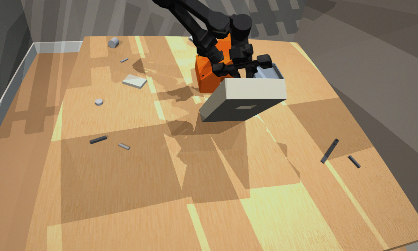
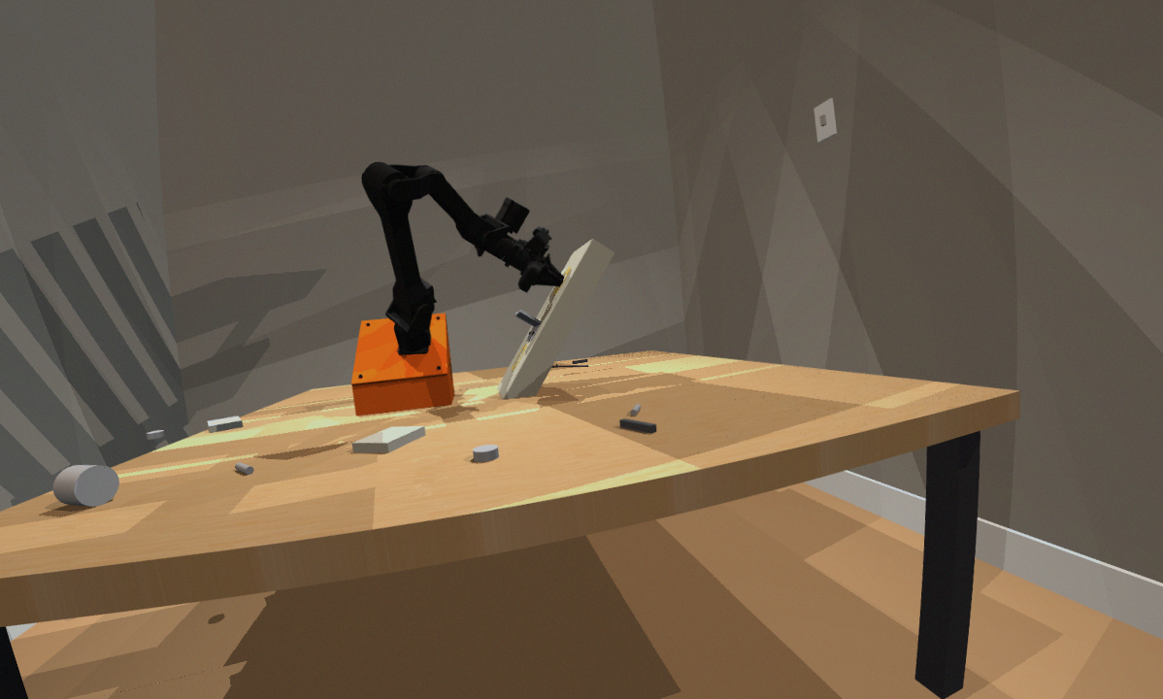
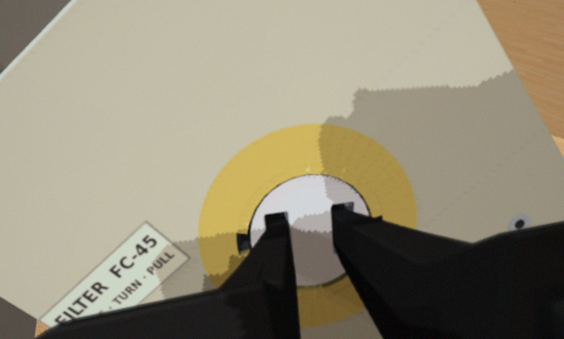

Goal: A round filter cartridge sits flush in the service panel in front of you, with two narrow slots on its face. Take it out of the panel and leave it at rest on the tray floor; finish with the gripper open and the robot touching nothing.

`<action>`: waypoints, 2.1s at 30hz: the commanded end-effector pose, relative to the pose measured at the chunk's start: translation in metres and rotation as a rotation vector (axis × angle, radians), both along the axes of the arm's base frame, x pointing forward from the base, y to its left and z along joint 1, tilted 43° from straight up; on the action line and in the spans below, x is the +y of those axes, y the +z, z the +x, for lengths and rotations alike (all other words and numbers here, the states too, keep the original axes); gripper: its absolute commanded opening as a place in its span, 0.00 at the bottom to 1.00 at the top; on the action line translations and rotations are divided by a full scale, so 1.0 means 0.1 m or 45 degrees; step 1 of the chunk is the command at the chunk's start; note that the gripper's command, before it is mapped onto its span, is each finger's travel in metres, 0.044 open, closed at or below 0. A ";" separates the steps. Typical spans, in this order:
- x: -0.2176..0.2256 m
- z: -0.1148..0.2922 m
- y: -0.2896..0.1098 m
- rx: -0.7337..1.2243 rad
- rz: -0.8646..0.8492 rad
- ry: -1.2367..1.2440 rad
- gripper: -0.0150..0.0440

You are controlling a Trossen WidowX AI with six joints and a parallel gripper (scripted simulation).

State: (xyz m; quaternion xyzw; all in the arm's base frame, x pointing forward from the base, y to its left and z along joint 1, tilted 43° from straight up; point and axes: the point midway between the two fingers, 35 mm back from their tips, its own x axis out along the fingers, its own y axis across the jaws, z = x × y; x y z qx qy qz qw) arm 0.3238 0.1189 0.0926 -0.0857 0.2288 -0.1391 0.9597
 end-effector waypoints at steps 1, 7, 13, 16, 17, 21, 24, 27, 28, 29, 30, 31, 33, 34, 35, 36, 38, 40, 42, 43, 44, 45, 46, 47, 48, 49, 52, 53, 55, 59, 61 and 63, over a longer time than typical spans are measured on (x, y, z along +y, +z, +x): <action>-0.03 0.08 -0.03 0.006 0.030 -0.013 0.25; -0.03 0.08 -0.03 0.006 0.030 -0.013 0.25; -0.03 0.08 -0.03 0.006 0.030 -0.013 0.25; -0.03 0.08 -0.03 0.006 0.030 -0.013 0.25; -0.03 0.08 -0.03 0.006 0.030 -0.013 0.25; 0.05 -0.09 0.03 0.009 0.011 -0.005 0.25; 0.11 -0.20 0.08 0.017 0.020 -0.009 0.25; 0.16 -0.32 0.14 0.021 0.026 -0.012 0.25; 0.17 -0.36 0.16 0.022 0.027 -0.013 0.25; 0.18 -0.40 0.18 0.022 0.028 -0.014 0.25; 0.19 -0.44 0.20 0.021 0.029 -0.014 0.25; 0.20 -0.48 0.22 0.020 0.030 -0.014 0.25; 0.22 -0.56 0.27 0.017 0.030 -0.014 0.25; 0.22 -0.59 0.29 0.015 0.030 -0.014 0.25; 0.22 -0.61 0.31 0.013 0.030 -0.013 0.25; 0.23 -0.62 0.31 0.013 0.030 -0.013 0.25; 0.23 -0.62 0.31 0.013 0.030 -0.013 0.25; 0.23 -0.62 0.31 0.013 0.030 -0.013 0.25; 0.22 -0.62 0.31 0.013 0.030 -0.013 0.25; 0.21 -0.63 0.30 0.013 0.030 -0.013 0.25; 0.20 -0.64 0.28 0.013 0.030 -0.013 0.25; 0.18 -0.65 0.26 0.013 0.030 -0.013 0.25; 0.16 -0.66 0.23 0.013 0.030 -0.013 0.25; 0.14 -0.67 0.21 0.013 0.030 -0.013 0.25; 0.11 -0.69 0.19 0.013 0.030 -0.013 0.25; 0.09 -0.70 0.17 0.013 0.030 -0.013 0.25; 0.03 -0.74 0.10 0.013 0.030 -0.013 0.25; 0.01 -0.76 0.08 0.013 0.030 -0.013 0.25; -0.04 -0.78 0.03 0.013 0.030 -0.013 0.25; -0.12 -0.84 -0.06 0.013 0.029 -0.013 0.25; -0.17 -0.87 -0.10 0.013 0.029 -0.013 0.25; -0.21 -0.90 -0.15 0.014 0.029 -0.013 0.25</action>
